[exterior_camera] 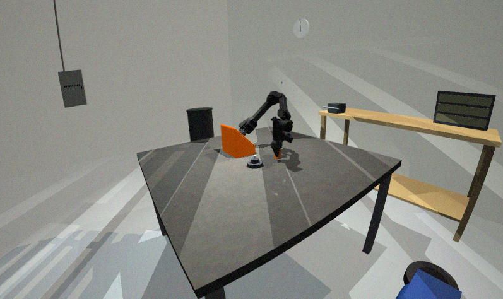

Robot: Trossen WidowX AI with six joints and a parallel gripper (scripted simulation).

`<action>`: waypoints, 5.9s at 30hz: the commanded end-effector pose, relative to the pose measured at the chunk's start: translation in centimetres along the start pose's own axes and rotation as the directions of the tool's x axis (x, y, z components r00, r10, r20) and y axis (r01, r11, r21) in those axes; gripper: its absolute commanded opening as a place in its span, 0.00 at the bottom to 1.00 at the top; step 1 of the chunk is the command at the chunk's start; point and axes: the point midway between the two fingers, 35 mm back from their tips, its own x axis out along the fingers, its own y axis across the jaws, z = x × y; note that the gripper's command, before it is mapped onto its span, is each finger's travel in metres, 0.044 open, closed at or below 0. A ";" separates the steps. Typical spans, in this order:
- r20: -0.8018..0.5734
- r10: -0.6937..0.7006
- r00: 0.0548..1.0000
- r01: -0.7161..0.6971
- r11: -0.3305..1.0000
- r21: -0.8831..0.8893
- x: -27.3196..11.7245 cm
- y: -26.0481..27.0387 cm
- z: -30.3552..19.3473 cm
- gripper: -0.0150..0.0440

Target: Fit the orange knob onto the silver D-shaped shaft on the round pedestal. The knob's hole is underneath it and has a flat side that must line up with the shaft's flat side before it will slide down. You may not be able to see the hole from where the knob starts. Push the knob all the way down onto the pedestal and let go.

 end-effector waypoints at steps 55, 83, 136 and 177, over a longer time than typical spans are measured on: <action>-0.002 -0.011 1.000 0.011 1.000 0.009 -12.6 0.0 -0.1 0.25; -0.018 -0.475 0.880 0.476 0.880 0.007 -17.0 2.7 -0.7 0.25; -0.019 -0.858 0.513 0.858 0.513 0.001 -20.8 5.4 -1.2 0.25; -0.012 -0.544 0.839 0.544 0.839 0.012 -16.7 4.2 -1.2 0.25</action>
